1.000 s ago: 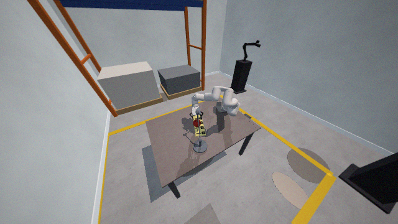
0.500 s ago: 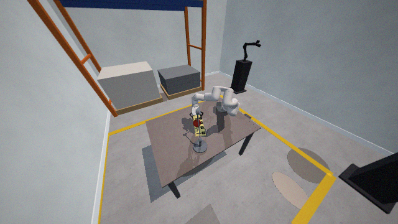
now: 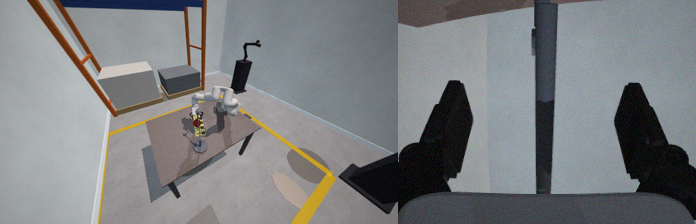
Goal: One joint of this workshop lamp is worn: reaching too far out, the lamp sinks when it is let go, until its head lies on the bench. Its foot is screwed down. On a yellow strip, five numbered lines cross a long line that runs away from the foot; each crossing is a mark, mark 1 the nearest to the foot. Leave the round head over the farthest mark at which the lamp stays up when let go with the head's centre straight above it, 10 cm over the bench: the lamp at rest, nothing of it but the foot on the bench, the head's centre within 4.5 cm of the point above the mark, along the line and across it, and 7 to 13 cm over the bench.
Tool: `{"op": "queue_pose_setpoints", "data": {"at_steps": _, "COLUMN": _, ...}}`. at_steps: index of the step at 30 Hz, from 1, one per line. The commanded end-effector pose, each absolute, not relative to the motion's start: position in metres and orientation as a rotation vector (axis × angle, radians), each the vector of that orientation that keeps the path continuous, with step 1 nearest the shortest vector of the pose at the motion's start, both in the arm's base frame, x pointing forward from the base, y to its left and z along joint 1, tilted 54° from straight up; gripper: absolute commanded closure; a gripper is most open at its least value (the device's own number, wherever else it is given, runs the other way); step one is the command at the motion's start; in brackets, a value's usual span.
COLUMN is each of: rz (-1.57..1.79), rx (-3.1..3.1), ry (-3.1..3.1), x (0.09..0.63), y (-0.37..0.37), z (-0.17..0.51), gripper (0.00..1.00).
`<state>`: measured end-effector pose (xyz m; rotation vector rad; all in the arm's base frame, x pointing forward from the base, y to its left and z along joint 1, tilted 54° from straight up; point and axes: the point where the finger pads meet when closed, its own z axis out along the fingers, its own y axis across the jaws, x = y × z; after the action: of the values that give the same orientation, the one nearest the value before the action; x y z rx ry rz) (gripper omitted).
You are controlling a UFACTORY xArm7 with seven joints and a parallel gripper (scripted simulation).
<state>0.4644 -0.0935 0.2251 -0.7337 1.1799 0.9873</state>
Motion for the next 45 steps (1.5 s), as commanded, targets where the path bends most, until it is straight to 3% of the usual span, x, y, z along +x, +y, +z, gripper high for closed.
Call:
{"op": "queue_pose_setpoints", "data": {"at_steps": 1, "rz": 0.982, "rx": -0.734, "ry": 1.181, "x": 0.464, "y": -0.096, "z": 0.225, "gripper": 0.00}}
{"op": "queue_pose_setpoints", "data": {"at_steps": 27, "rz": 0.982, "rx": -0.734, "ry": 1.181, "x": 0.464, "y": -0.096, "z": 0.225, "gripper": 0.00}}
{"op": "queue_pose_setpoints", "data": {"at_steps": 45, "rz": 0.982, "rx": -0.734, "ry": 1.182, "x": 0.436, "y": -0.156, "z": 0.209, "gripper": 0.00}}
